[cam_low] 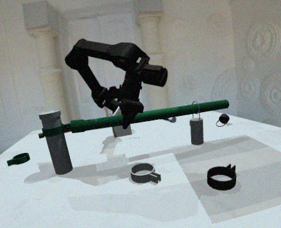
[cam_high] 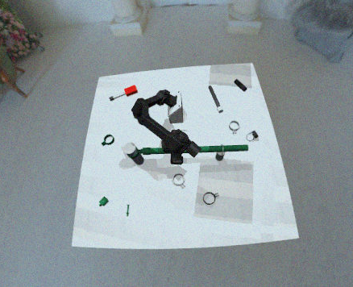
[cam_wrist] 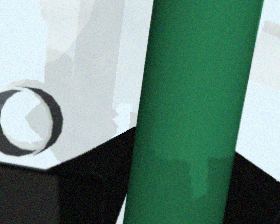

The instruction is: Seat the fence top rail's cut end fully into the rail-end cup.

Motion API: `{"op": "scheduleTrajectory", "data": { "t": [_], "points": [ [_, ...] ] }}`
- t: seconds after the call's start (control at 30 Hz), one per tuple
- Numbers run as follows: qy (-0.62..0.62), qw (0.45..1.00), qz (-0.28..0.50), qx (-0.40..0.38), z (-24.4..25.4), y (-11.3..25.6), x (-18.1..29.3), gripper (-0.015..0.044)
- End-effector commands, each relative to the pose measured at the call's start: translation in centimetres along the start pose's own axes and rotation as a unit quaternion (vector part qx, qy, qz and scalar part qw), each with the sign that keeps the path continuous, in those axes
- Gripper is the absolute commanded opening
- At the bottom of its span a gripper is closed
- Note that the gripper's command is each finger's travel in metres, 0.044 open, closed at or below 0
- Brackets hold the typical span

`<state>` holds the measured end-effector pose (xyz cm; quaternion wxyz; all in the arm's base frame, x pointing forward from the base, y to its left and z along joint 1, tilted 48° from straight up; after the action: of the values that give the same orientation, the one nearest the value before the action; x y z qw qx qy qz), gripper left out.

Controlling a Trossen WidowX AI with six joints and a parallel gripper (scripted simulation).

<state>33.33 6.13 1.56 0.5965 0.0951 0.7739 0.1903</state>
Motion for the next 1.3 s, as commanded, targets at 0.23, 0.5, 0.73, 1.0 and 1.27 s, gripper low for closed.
{"op": "scheduleTrajectory", "data": {
  "t": [0.23,0.5,0.73,1.0,1.27],
  "points": [
    [0.0,1.0,-0.002,-0.004,-0.1,0.3,-1.3,0.0],
    [0.0,1.0,-0.002,-0.004,-0.1,0.2,-1.7,0.0],
    [0.0,1.0,-0.002,-0.003,-0.3,0.1,-2.1,0.0],
    [0.0,1.0,-0.002,-0.003,-0.4,-0.2,-2.5,0.0],
    [0.0,1.0,-0.003,-0.003,-0.5,-0.4,-3.0,0.0]
  ]
}}
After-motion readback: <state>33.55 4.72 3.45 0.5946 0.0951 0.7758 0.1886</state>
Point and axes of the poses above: the point midway between the two fingers, 35 mm back from their tips, its own y axis back along the fingers, its own z axis across the jaws, x = y × z, the point moved 1 cm from there along y, back along the fingers, and after that the axes turned 15 degrees about y, right-handed, at the moved point
